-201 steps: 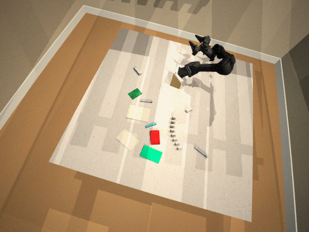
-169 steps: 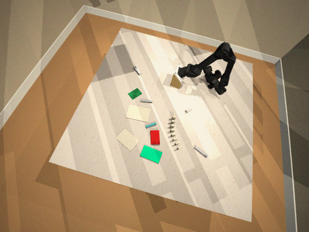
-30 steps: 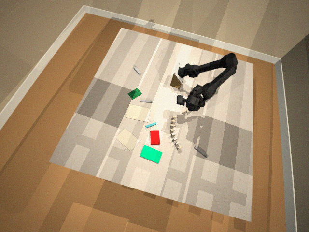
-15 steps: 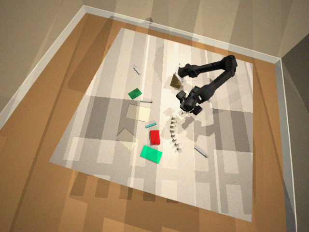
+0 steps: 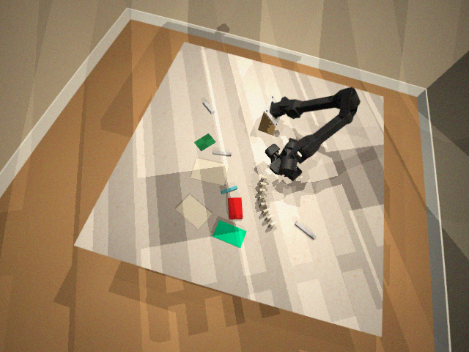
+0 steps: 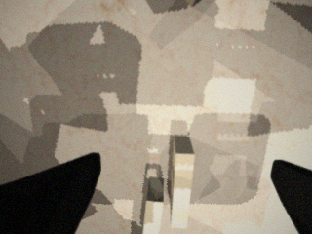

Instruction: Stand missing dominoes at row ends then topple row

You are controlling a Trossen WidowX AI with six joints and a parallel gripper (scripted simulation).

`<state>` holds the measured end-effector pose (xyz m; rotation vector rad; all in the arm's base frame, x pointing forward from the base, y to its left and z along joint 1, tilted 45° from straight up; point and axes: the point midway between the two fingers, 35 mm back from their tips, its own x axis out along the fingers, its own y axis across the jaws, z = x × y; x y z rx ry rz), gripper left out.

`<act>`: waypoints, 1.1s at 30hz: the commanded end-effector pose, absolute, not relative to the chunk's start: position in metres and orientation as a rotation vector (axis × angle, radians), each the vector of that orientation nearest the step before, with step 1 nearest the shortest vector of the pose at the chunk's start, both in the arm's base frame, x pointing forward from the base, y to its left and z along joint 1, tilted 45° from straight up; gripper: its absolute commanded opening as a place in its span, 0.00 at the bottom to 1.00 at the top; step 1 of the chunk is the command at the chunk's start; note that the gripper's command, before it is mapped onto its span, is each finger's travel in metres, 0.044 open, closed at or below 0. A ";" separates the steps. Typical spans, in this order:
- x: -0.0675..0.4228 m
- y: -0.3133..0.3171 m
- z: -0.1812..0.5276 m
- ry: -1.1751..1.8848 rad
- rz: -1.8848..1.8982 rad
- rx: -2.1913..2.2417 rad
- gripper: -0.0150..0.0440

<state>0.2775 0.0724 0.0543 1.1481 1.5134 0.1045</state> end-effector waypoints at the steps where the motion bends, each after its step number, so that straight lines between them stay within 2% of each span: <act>1: 0.278 0.079 0.049 1.507 0.101 1.159 1.00; 16: 0.280 0.089 0.038 1.507 0.102 1.159 1.00; 31: 0.280 0.089 0.038 1.507 0.102 1.159 0.33; 33: 0.280 0.089 0.038 1.507 0.102 1.159 0.30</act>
